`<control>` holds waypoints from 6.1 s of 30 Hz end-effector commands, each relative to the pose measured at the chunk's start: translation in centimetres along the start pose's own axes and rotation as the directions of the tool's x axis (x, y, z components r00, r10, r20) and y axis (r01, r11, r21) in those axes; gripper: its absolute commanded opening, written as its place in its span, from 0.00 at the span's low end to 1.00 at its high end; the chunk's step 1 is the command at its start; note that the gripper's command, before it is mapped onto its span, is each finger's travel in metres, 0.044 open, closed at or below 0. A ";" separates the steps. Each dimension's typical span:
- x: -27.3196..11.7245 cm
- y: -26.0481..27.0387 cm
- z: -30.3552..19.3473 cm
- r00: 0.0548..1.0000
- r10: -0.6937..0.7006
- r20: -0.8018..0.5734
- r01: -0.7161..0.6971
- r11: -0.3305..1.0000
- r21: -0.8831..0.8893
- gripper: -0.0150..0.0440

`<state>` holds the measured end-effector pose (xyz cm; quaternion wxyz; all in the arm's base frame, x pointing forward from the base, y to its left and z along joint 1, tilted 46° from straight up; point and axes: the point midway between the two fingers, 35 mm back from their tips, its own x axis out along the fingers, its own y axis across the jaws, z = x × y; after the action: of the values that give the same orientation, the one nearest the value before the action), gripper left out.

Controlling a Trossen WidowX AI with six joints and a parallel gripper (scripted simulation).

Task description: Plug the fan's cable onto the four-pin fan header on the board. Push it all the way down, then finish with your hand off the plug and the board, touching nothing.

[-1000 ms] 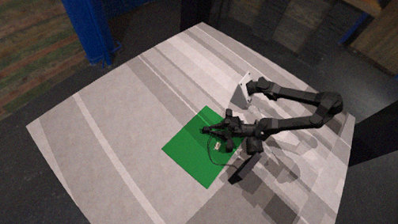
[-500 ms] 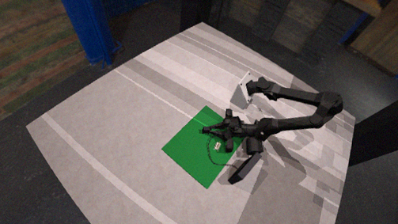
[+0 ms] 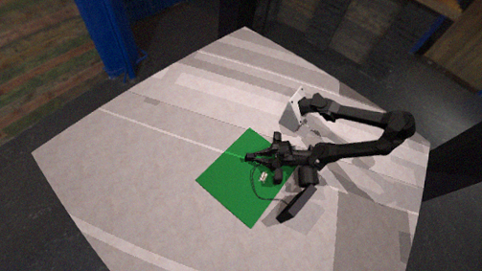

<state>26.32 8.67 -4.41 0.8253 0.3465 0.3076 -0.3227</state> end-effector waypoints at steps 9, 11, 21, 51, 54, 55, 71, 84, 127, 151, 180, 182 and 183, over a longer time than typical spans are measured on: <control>0.0 0.0 0.0 1.000 0.000 0.000 0.000 1.000 0.000 0.49; 0.0 0.0 0.0 1.000 0.000 0.000 0.000 1.000 0.000 0.49; 0.0 0.0 0.0 1.000 0.000 0.000 0.000 1.000 0.000 0.49; -5.6 0.7 2.0 1.000 -0.001 -0.003 0.001 1.000 0.002 0.49; -6.4 0.7 2.3 1.000 -0.001 -0.003 0.001 1.000 0.002 0.49; -6.7 0.7 2.5 1.000 -0.001 -0.003 0.001 1.000 0.002 0.49; -9.6 -0.2 4.1 0.999 -0.045 -0.029 0.043 0.998 -0.036 0.67; -8.1 -1.6 4.3 0.946 -0.262 -0.190 0.219 0.951 -0.219 1.00; -7.4 -2.4 6.4 0.419 -0.359 -0.834 0.080 0.929 -0.360 1.00; -7.3 -0.6 10.0 0.225 -0.047 -0.973 -0.095 0.993 -0.070 1.00; 5.3 1.0 7.4 0.209 0.016 -0.978 -0.017 1.000 0.013 1.00; 5.3 1.0 7.4 0.209 0.016 -0.978 -0.017 1.000 0.013 1.00; 5.3 1.0 7.4 0.209 0.016 -0.978 -0.017 1.000 0.013 1.00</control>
<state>32.17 1.94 -3.70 0.4477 0.4682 0.7614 -0.0241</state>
